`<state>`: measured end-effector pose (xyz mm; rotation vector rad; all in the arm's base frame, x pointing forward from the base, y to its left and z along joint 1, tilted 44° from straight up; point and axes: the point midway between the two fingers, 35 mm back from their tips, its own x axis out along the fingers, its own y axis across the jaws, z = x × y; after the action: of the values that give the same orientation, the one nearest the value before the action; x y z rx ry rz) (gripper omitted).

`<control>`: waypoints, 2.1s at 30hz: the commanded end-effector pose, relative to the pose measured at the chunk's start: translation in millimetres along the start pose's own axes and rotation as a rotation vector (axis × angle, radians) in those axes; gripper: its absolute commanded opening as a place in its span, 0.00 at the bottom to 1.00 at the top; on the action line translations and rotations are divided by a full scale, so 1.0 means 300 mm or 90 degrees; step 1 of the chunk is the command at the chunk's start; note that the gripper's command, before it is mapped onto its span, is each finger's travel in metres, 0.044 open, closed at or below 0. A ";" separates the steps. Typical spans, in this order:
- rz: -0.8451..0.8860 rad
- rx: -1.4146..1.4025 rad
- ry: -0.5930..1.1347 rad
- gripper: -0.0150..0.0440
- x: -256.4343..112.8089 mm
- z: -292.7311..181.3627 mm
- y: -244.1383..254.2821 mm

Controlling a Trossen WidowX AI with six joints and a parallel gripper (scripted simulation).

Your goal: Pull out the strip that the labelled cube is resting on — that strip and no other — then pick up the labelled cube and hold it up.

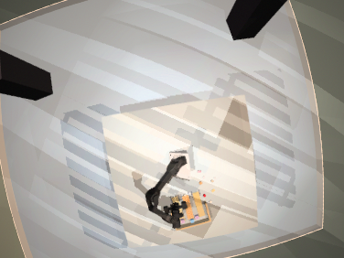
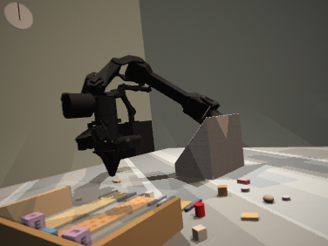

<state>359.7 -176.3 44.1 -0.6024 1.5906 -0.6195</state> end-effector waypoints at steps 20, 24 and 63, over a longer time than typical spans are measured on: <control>0.001 -0.004 0.004 0.25 0.132 -0.001 0.008; 0.001 -0.004 0.004 0.25 0.154 -0.001 0.009; 0.001 -0.004 0.004 0.25 0.173 -0.001 0.009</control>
<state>354.3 -209.5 6.5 -0.6063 1.5982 -0.6199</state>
